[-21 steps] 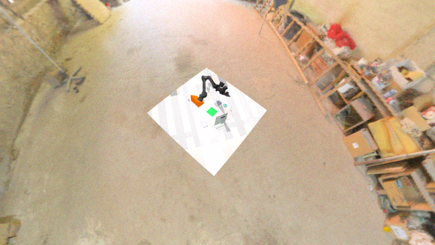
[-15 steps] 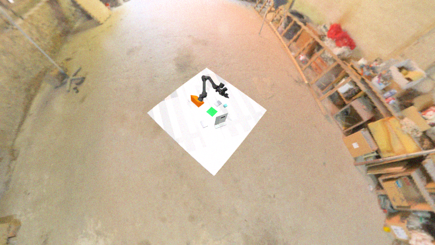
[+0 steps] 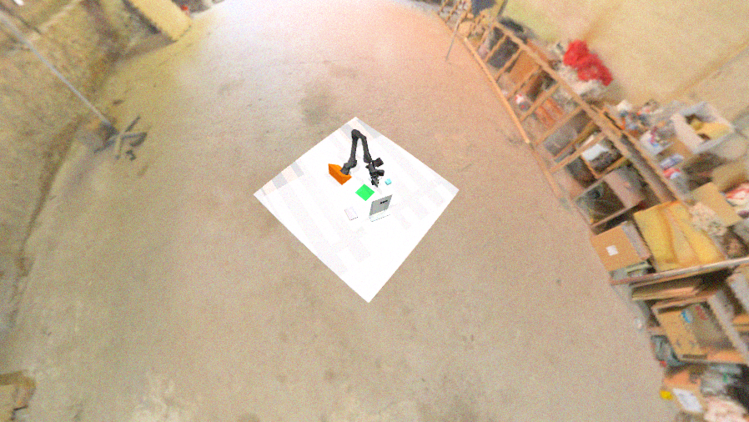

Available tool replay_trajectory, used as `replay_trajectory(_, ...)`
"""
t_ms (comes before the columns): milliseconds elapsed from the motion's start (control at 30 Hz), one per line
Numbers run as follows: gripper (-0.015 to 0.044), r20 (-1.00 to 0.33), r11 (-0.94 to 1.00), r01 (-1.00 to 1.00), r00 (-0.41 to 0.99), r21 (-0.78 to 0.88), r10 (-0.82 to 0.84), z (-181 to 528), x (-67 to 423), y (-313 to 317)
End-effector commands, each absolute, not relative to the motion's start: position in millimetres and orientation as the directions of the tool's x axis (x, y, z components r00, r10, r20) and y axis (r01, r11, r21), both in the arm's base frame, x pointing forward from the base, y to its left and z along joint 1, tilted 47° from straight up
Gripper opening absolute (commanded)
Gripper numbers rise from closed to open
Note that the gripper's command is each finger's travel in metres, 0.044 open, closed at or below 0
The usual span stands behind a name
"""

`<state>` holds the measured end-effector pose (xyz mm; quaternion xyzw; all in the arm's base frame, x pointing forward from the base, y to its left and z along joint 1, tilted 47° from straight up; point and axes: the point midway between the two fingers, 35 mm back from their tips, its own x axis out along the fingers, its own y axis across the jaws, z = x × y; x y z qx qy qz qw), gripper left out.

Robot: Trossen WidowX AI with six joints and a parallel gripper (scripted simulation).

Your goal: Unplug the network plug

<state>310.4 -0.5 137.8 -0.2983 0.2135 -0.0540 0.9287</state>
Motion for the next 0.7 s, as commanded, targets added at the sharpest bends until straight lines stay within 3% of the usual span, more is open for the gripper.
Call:
replay_trajectory(0,0.0156,-0.421,0.728,-0.094,0.863,-0.680,-0.281,108,298,-3)
replay_trajectory(667,0.0156,-0.422,0.723,-0.097,0.861,-0.684,-0.284,99,335,-7)
